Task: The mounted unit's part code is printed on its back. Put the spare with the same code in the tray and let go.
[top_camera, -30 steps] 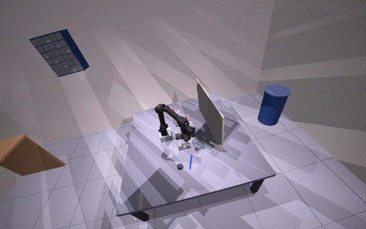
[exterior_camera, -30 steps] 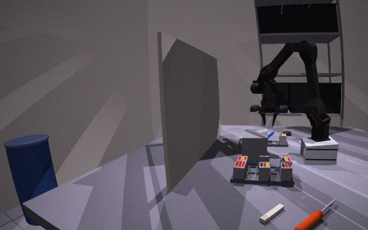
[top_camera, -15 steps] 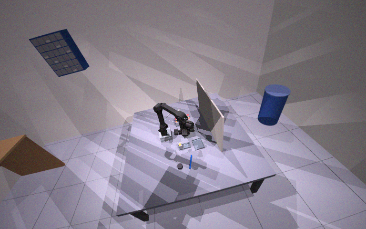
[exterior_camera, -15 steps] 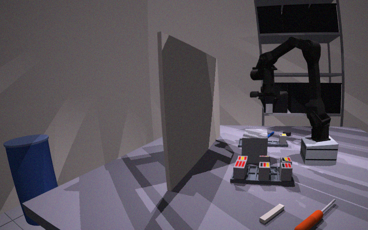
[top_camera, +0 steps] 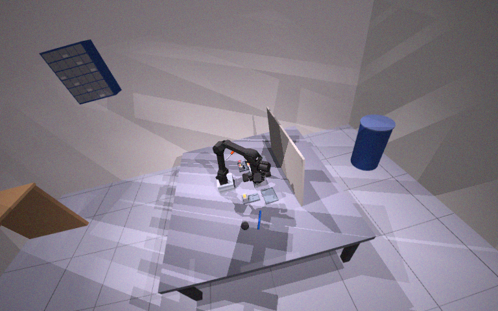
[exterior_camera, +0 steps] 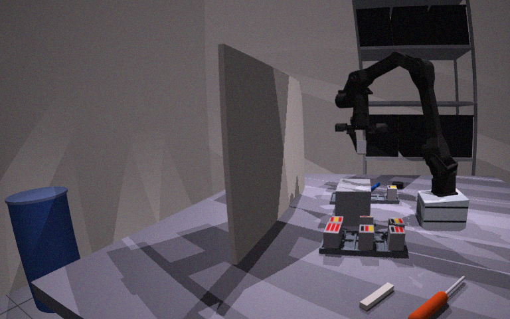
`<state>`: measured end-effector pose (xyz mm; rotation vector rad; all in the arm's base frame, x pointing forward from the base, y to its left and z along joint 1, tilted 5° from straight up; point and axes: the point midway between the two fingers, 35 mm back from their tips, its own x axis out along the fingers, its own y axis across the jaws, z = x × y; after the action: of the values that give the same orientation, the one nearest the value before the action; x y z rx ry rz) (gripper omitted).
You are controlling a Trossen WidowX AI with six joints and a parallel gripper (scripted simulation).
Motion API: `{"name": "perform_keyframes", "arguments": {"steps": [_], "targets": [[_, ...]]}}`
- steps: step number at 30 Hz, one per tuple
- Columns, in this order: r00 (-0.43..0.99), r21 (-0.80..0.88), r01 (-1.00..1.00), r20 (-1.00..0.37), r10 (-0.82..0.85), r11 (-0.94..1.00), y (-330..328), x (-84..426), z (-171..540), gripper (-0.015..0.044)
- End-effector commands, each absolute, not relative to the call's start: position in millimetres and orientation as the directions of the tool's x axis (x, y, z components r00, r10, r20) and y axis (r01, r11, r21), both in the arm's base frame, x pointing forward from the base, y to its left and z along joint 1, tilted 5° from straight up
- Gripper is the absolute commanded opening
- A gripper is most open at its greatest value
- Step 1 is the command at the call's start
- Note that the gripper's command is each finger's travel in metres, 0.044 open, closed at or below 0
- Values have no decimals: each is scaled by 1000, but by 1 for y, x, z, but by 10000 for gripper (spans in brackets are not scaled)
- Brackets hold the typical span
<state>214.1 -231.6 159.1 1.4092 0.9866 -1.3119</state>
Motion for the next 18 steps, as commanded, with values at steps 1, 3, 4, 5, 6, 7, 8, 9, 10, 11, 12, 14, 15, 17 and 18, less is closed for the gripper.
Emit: {"name": "perform_keyframes", "arguments": {"steps": [1, 3, 4, 5, 6, 7, 8, 9, 10, 11, 12, 14, 15, 17, 18], "targets": [[101, 109, 967, -994, -44, -228, -237, 230, 161, 0], [103, 110, 968, -994, -45, -227, -239, 239, 161, 0], [103, 111, 968, -994, -45, -226, -239, 243, 162, 0], [103, 111, 968, -994, -45, -227, -240, 247, 162, 0], [104, 111, 967, -994, -45, -228, -241, 252, 162, 0], [104, 111, 967, -994, -44, -230, -241, 256, 163, 0], [104, 111, 966, -994, -43, -232, -242, 260, 163, 0], [104, 111, 966, -994, -42, -233, -242, 264, 163, 0], [104, 110, 966, -994, -41, -235, -243, 267, 163, 0], [104, 110, 965, -994, -40, -237, -243, 271, 163, 0], [103, 110, 965, -994, -39, -239, -243, 275, 163, 0], [103, 110, 965, -994, -39, -240, -244, 277, 163, 0], [103, 110, 965, -994, -39, -240, -244, 278, 163, 0], [103, 110, 965, -994, -39, -240, -244, 278, 163, 0], [103, 110, 965, -994, -39, -240, -244, 278, 162, 0]]}}
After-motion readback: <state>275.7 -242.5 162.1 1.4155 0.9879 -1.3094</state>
